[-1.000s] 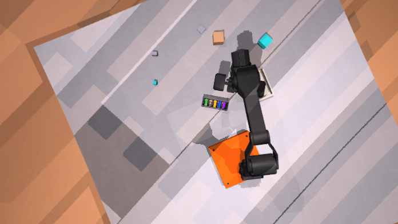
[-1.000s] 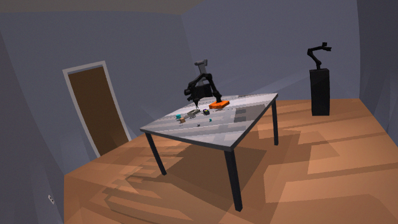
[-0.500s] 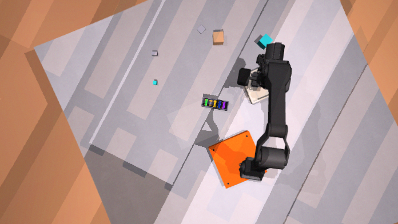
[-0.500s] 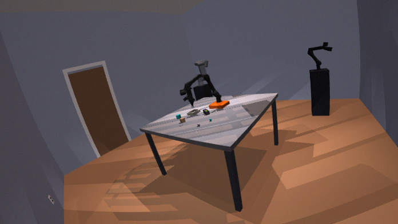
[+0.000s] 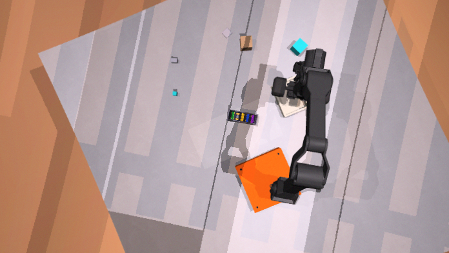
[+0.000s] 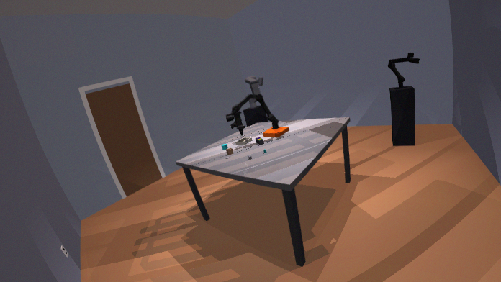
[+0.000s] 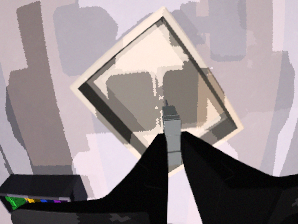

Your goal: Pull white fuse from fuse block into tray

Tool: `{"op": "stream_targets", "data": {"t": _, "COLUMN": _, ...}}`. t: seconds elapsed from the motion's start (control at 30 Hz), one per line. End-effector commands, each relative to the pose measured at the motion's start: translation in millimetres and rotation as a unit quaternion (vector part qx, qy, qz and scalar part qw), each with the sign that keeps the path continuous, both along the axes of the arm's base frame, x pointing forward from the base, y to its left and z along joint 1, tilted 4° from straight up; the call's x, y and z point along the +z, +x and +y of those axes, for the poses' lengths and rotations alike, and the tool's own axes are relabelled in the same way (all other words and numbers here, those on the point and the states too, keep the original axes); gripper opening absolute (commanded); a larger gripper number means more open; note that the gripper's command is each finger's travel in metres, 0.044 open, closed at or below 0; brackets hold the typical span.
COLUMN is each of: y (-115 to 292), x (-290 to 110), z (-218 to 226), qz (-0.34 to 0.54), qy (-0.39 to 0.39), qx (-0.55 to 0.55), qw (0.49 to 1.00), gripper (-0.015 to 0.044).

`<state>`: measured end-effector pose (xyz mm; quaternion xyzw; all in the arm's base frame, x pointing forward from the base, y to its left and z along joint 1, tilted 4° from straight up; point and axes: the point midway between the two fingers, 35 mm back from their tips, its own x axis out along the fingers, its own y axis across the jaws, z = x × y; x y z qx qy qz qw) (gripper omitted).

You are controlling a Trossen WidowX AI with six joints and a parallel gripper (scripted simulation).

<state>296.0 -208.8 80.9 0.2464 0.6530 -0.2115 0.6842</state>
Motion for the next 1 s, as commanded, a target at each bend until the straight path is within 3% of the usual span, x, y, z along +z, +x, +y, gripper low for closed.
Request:
{"op": "stream_targets", "data": {"t": 0.0, "y": 0, "x": -10, "z": 2, "qz": 0.004, "qy": 0.005, "qx": 0.002, "qw": 1.0, "gripper": 0.0}}
{"op": "stream_targets", "data": {"t": 0.6, "y": 0, "x": -30, "z": 3, "qz": 0.004, "qy": 0.005, "qx": 0.002, "qw": 1.0, "gripper": 0.0}}
{"op": "stream_targets", "data": {"t": 0.97, "y": 0, "x": -27, "z": 2, "qz": 0.002, "qy": 0.002, "qx": 0.002, "qw": 1.0, "gripper": 0.0289}}
